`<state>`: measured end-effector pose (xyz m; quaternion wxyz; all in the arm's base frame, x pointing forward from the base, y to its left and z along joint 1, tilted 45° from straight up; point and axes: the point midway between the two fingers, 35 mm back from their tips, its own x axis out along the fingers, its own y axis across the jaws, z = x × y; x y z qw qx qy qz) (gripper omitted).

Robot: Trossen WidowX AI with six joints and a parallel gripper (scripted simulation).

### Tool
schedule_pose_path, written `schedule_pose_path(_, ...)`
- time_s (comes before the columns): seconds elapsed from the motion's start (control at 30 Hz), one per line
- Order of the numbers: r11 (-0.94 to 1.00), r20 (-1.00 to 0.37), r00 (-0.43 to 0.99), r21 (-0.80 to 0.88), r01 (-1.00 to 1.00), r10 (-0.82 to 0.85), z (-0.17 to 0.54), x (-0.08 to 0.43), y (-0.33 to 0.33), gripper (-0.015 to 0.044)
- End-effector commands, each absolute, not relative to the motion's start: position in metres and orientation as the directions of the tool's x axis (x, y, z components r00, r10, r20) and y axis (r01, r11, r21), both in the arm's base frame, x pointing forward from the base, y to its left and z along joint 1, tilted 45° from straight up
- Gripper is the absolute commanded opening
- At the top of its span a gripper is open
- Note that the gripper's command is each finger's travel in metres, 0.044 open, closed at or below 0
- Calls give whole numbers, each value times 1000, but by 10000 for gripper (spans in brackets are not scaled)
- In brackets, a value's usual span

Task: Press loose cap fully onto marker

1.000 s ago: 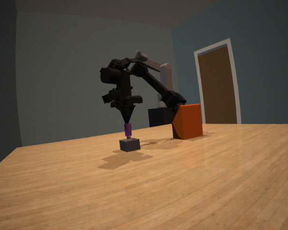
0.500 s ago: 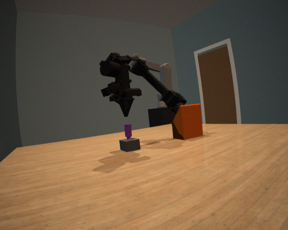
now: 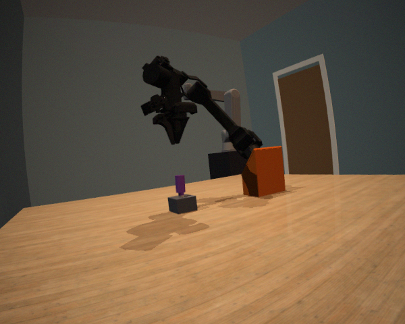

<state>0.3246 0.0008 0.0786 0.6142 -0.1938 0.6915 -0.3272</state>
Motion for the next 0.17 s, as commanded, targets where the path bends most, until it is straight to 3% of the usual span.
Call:
schedule_pose_path(0.0, 711, -724, -174, -689, 138, -668, 78, 325, 2, 236)
schedule_pose_path(0.13, 711, -724, -174, -689, 138, -668, 78, 325, 2, 341)
